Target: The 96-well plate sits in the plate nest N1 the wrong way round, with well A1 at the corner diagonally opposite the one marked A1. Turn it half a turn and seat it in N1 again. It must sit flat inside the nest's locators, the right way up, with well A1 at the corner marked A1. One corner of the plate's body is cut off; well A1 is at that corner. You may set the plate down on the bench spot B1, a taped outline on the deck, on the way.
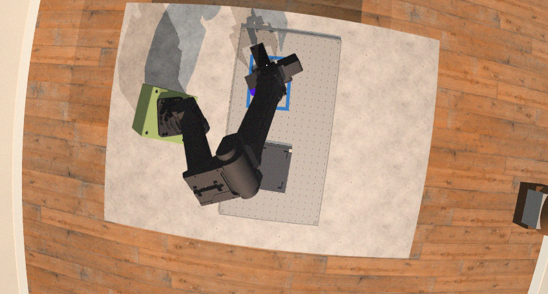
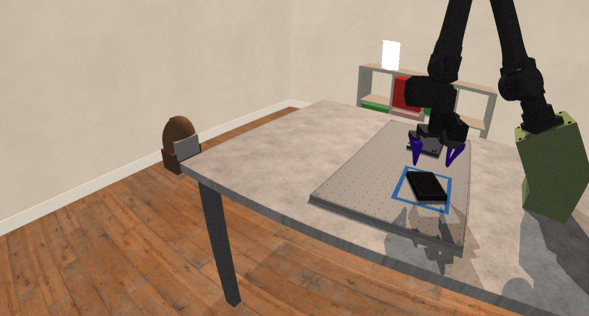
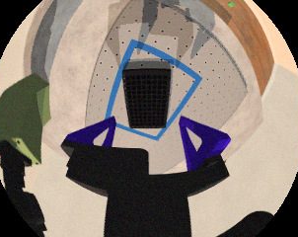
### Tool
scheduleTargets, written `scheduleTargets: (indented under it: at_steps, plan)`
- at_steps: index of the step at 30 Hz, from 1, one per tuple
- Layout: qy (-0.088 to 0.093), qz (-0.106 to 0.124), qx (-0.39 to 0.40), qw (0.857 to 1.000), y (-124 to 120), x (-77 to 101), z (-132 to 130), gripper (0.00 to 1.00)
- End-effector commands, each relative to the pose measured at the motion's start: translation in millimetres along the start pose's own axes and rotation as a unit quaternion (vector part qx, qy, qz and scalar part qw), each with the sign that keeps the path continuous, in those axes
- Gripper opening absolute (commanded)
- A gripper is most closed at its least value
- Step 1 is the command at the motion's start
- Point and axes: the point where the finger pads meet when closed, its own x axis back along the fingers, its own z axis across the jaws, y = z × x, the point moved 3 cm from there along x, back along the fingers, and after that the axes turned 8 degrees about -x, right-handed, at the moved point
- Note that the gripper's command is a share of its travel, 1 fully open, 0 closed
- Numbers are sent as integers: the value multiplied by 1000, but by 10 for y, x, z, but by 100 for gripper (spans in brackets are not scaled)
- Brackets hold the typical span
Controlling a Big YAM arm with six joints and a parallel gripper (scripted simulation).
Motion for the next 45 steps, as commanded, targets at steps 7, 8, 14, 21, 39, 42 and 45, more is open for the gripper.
scheduleTargets:
  at_steps: [7,8,14,21,39,42,45]
  plan:
    - [-3,-1,1,1000,-11,-168,-23,100]
    - [-3,-1,1,1000,-11,-184,-27,100]
    - [-3,-1,1,1000,-12,-268,-26,100]
    - [-5,-1,0,1000,-12,-366,-42,100]
    - [-8,-1,-1,1000,-10,-632,-87,100]
    - [-6,-1,0,1000,-13,-673,-56,100]
    - [-8,-3,0,1000,17,-622,-54,100]
